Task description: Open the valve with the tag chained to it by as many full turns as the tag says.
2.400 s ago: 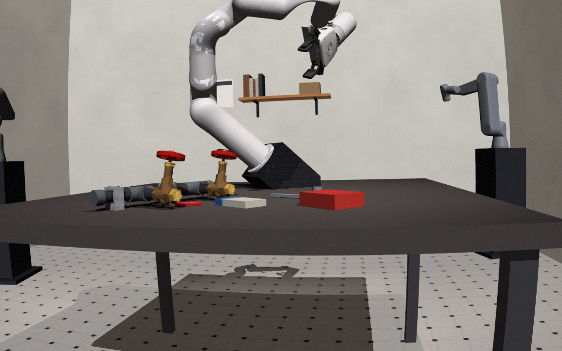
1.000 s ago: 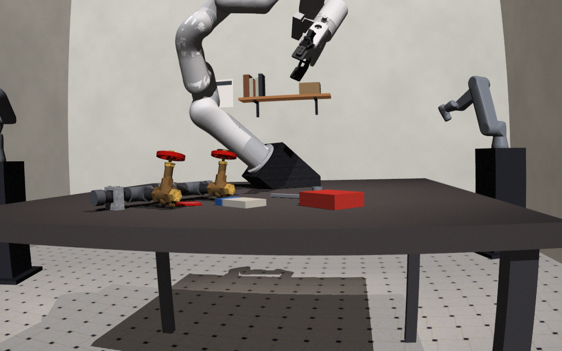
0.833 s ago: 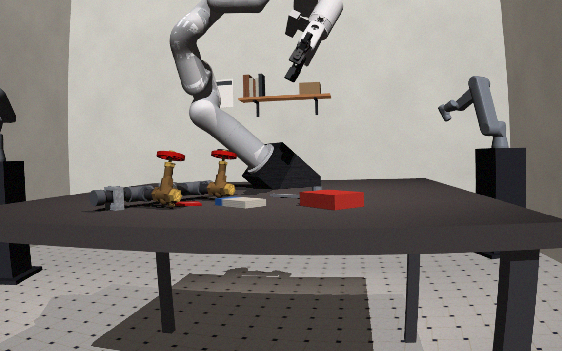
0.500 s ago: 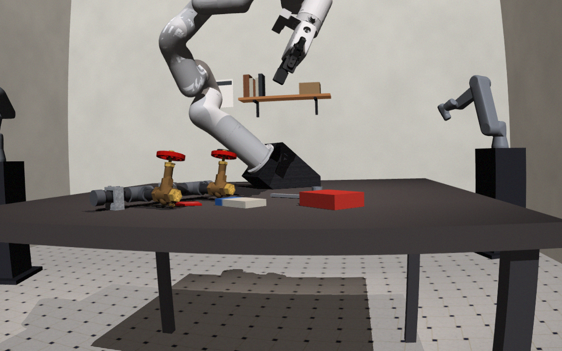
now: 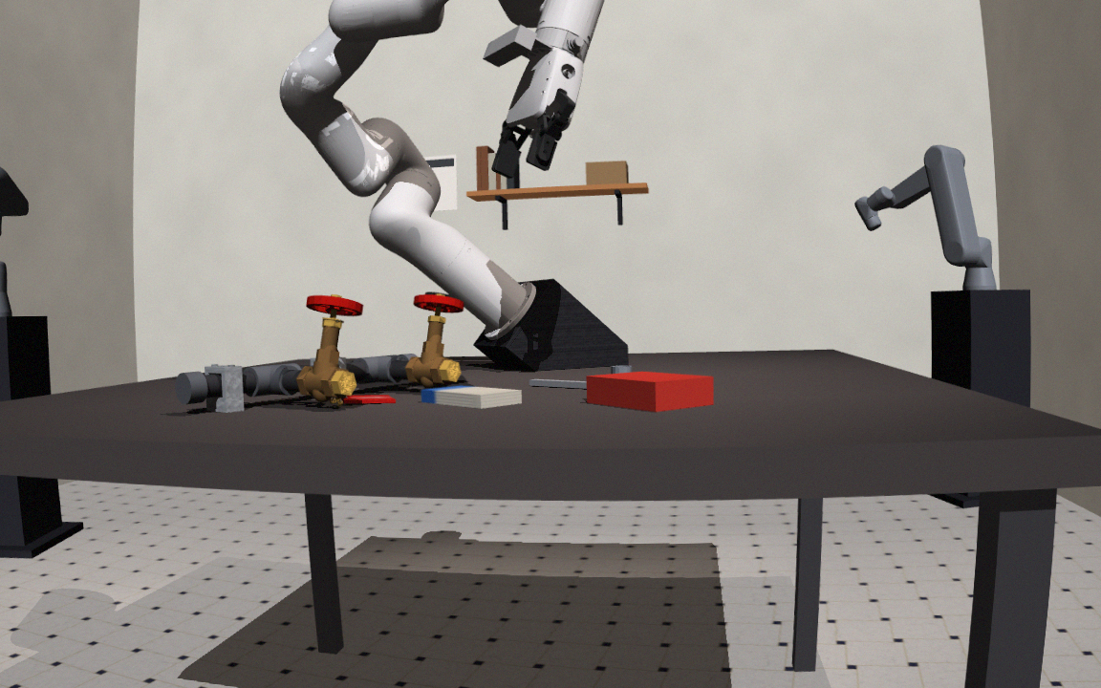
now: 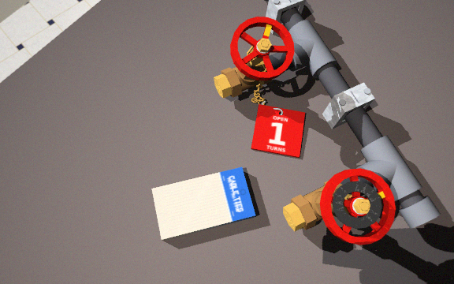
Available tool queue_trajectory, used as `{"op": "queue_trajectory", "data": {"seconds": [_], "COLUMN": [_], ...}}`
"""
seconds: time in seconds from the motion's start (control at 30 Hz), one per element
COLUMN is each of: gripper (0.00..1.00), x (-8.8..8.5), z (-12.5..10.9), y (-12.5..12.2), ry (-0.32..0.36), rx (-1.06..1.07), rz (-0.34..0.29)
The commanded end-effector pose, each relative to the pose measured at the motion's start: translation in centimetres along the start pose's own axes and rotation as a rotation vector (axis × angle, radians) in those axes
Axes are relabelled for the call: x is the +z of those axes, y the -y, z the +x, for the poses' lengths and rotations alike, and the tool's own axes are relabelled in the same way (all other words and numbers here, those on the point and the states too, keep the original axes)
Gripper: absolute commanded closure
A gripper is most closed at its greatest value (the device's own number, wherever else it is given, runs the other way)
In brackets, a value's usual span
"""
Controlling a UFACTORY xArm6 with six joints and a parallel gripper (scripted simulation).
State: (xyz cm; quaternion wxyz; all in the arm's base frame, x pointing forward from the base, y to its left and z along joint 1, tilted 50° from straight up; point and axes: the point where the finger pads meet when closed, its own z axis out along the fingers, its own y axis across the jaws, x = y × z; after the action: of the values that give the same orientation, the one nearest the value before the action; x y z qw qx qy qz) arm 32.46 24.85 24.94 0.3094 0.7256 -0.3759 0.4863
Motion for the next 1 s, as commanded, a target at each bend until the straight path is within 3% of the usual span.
{"op": "queue_trajectory", "data": {"seconds": [0.0,0.33,0.4,0.43,0.83,0.97], "gripper": [0.00,0.00,0.00,0.00,0.00,0.00], "x": [1.6,5.2,5.2,6.1,10.1,10.7], "z": [1.7,5.0,5.0,5.9,9.7,10.3], "y": [0.3,0.3,0.3,0.2,-0.8,-1.1], "ry": [0.057,0.155,0.155,0.177,0.258,0.268], "rx": [-0.100,-0.296,-0.296,-0.346,-0.555,-0.589], "rz": [-0.004,0.007,0.007,0.015,0.073,0.086]}}
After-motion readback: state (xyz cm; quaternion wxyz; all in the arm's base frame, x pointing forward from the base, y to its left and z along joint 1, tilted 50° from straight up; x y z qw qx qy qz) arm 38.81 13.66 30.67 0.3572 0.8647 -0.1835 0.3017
